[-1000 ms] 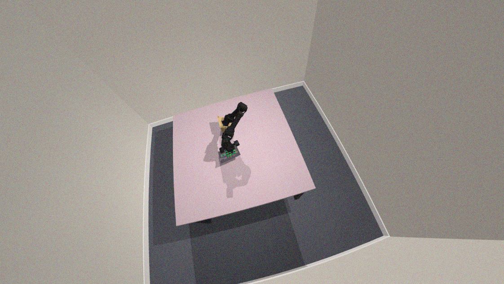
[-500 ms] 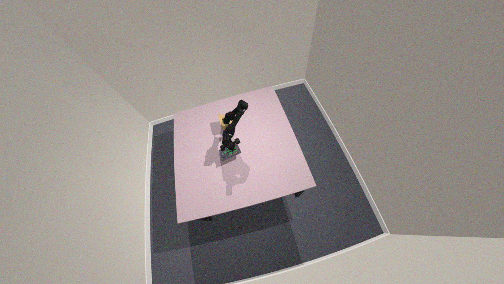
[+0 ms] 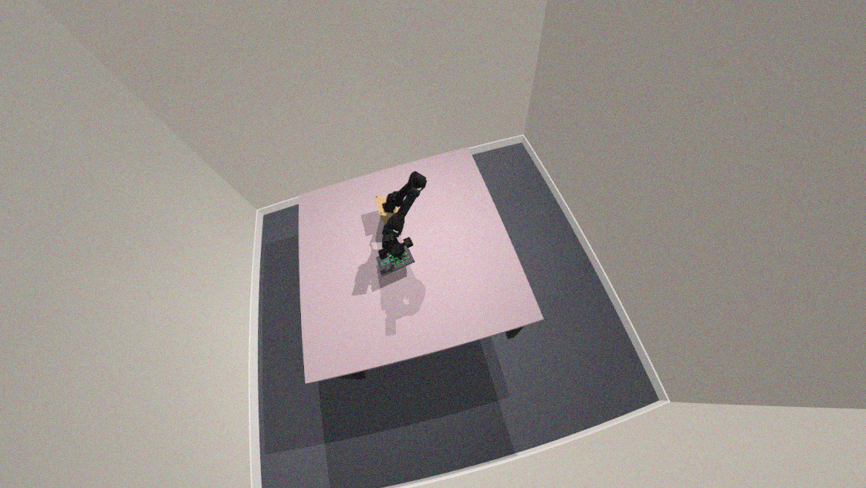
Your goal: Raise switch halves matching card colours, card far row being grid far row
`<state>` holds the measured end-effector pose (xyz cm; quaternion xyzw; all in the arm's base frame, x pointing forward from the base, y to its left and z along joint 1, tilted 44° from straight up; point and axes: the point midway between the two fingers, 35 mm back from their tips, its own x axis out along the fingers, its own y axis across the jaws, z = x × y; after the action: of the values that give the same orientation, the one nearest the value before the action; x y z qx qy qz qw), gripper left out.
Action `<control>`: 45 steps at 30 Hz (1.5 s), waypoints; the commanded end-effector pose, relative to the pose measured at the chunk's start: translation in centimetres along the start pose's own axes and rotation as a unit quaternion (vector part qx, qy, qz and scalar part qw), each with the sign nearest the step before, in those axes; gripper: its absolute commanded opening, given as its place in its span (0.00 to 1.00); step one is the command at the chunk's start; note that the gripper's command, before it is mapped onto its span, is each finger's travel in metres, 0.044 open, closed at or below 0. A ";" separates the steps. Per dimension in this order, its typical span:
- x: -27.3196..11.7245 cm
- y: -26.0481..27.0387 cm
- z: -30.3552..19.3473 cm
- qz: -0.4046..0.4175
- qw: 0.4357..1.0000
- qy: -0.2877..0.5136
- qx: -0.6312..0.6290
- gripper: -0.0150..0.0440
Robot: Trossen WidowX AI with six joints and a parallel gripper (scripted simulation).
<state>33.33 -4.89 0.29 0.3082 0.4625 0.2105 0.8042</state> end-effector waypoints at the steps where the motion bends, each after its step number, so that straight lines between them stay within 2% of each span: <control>1: 0.1 -0.1 -0.1 -0.002 1.000 0.001 0.002 0.25; 26: 0.5 0.0 -0.1 -0.002 1.000 0.001 0.002 0.25; 28: -0.7 -0.1 0.0 -0.001 1.000 -0.001 0.000 0.25; 32: -5.8 -0.1 -0.3 -0.003 1.000 -0.010 0.002 0.25; 39: -6.1 -0.1 -0.5 -0.003 1.000 -0.011 0.002 0.25; 45: -6.0 -0.1 -6.0 -0.003 1.000 -0.010 0.003 0.25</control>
<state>27.81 -8.00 2.73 0.3052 0.4537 0.2023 0.8124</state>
